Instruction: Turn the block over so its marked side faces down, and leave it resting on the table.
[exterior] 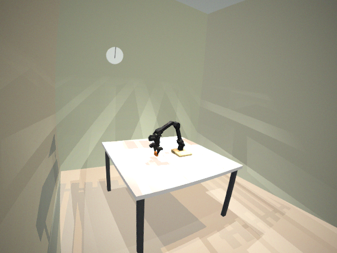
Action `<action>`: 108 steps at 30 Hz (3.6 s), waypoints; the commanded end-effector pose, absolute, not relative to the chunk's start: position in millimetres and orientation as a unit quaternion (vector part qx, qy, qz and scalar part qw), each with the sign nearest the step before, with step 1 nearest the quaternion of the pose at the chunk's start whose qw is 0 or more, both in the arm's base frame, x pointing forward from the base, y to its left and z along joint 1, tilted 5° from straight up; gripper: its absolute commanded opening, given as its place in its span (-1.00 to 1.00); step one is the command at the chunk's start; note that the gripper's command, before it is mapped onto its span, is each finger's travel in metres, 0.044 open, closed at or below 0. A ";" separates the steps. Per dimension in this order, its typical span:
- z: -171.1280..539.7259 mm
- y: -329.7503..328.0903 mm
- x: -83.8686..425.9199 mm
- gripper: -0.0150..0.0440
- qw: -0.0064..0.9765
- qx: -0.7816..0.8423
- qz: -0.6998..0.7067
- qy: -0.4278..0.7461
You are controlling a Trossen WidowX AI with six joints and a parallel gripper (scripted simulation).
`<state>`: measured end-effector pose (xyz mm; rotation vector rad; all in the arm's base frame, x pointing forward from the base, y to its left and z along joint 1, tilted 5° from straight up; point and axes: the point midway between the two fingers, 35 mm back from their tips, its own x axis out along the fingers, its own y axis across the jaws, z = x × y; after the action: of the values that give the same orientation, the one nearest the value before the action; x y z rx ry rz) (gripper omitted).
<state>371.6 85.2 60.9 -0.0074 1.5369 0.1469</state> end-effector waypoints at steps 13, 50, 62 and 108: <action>50.4 86.6 373.9 -0.49 0.786 0.000 0.065 0.615; 29.4 89.3 375.6 -0.49 0.906 0.016 0.064 0.418; 10.6 93.3 382.9 -0.49 0.939 0.009 0.067 0.338; 11.0 88.2 360.4 -0.14 0.981 0.035 0.056 0.183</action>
<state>360.2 88.7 10.5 0.0659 0.3715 0.1170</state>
